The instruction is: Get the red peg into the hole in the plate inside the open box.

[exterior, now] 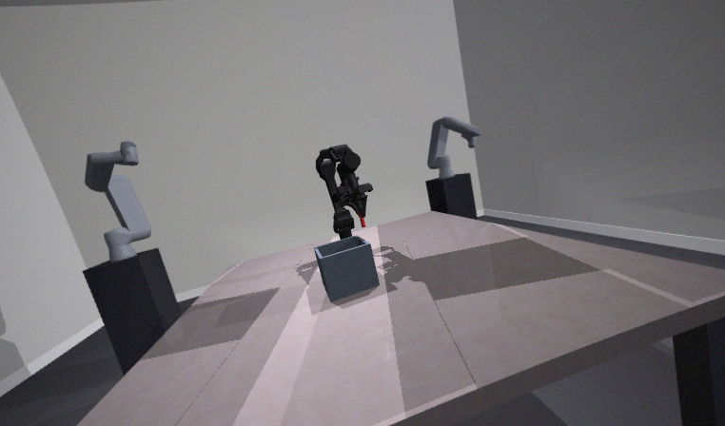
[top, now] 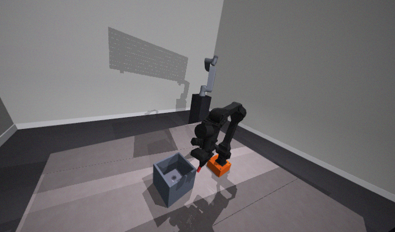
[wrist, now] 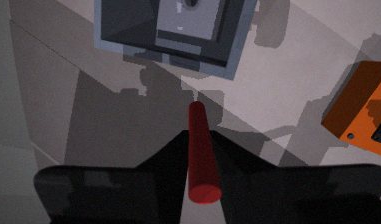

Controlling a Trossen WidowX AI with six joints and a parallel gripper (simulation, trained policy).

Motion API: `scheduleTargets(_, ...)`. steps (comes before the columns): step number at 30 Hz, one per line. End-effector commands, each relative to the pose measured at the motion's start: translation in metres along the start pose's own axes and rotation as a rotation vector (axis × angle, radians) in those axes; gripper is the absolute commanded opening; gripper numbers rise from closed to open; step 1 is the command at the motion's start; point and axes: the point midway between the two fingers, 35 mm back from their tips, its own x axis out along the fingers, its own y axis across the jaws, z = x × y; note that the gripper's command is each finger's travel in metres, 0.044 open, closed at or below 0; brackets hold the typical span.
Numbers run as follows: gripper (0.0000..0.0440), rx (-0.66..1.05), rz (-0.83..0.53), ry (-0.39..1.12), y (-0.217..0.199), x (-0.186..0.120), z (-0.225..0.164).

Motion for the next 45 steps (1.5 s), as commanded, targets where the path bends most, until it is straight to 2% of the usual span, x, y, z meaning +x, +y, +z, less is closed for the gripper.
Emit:
scheduleTargets(1, 0.0000, 0.000, -0.011, -0.015, 0.002, 0.000, 0.009)
scheduleTargets(24, 0.0000, 0.024, -0.087, -0.044, 0.012, 0.017, 0.072)
scheduleTargets(45, 0.0000, 0.010, -0.142, -0.012, 0.010, 0.070, 0.108)
